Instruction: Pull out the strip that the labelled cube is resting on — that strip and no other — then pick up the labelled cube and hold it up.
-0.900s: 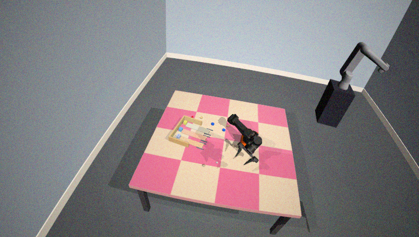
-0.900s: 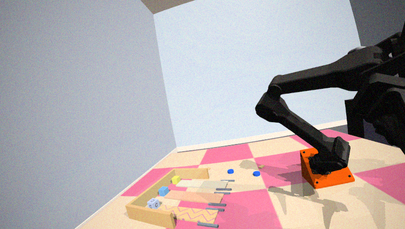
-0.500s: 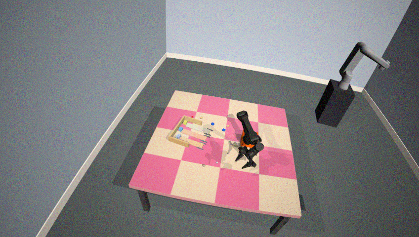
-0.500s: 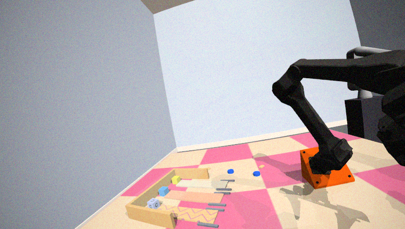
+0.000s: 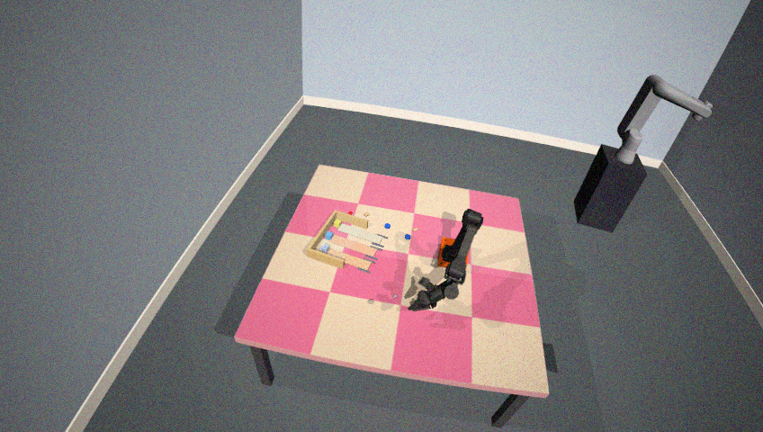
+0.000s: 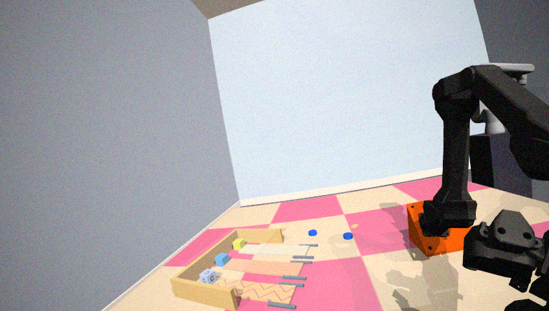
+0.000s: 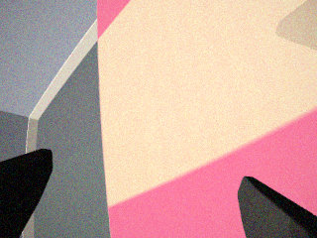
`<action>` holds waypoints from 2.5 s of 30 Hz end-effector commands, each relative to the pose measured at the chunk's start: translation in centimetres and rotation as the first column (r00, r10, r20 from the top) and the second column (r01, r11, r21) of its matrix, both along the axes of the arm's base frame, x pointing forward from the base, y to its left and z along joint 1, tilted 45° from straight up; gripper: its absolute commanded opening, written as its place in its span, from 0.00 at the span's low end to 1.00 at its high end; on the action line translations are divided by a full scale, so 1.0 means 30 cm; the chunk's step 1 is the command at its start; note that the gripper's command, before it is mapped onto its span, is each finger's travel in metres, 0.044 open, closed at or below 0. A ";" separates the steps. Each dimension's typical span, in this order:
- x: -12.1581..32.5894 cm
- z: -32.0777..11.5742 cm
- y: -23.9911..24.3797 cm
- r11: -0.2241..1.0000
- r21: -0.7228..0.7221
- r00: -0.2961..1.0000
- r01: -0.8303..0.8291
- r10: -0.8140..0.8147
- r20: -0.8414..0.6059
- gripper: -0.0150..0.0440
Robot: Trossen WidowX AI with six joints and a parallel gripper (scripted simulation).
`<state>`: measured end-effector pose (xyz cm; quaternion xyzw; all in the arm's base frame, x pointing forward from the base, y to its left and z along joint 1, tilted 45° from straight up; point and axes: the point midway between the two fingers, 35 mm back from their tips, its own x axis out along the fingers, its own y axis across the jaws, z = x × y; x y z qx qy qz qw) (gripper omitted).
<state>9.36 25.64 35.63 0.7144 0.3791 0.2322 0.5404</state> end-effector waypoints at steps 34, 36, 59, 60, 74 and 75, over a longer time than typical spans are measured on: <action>0.848 -0.723 -0.786 0.618 -0.778 0.919 0.113 0.233 0.319 0.93; 0.839 -0.743 -0.866 0.620 -0.772 0.908 0.139 0.232 0.350 0.93; 0.942 -0.778 -0.829 0.658 -0.747 0.920 -0.095 0.346 0.187 0.44; 0.956 -0.780 -0.796 0.648 -0.749 0.914 -0.137 0.375 0.157 0.40; 0.991 -0.751 -0.455 0.455 -0.612 0.712 -0.647 0.648 -0.270 0.25; 0.985 -0.747 -0.437 0.438 -0.598 0.691 -0.672 0.660 -0.294 0.25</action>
